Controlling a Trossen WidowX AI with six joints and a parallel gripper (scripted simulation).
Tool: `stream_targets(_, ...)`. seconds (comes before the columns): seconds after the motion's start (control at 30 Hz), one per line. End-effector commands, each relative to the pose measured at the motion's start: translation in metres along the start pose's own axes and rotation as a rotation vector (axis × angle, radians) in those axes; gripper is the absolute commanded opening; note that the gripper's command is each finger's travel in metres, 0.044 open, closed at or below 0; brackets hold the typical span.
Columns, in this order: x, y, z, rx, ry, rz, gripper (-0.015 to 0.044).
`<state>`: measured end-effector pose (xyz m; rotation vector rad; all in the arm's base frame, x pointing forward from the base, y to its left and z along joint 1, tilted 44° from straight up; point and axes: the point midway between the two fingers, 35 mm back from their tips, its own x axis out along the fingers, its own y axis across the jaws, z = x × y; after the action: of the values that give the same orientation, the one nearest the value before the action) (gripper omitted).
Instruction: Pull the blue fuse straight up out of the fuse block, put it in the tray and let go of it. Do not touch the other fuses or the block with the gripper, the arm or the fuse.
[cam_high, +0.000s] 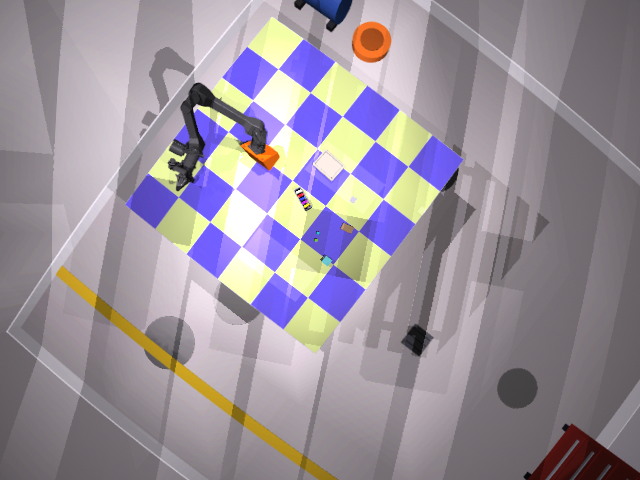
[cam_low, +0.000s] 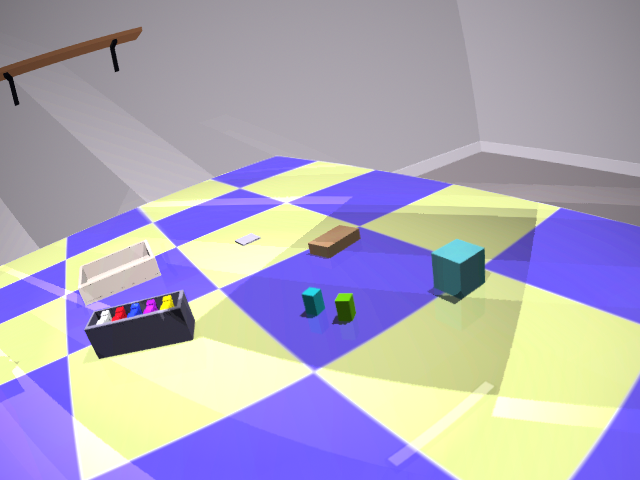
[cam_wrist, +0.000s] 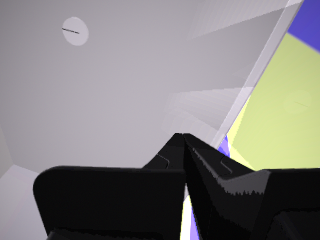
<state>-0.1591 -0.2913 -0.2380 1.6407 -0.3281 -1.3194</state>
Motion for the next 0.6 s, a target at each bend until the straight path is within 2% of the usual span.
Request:
stream_targets(0.0, 0.001, 0.002, -0.001, -0.007, 0.007, 0.000, 0.0026)
stream_targets(0.07, 0.013, 0.018, -0.010, -0.067, 0.060, 0.005, 0.0074)
stream_targets(0.33, 0.063, 0.087, -0.076, -0.455, 0.353, 0.019, 0.0074)
stream_targets(0.57, 0.087, 0.131, -0.167, -0.921, 0.659, 0.048, 0.0074)
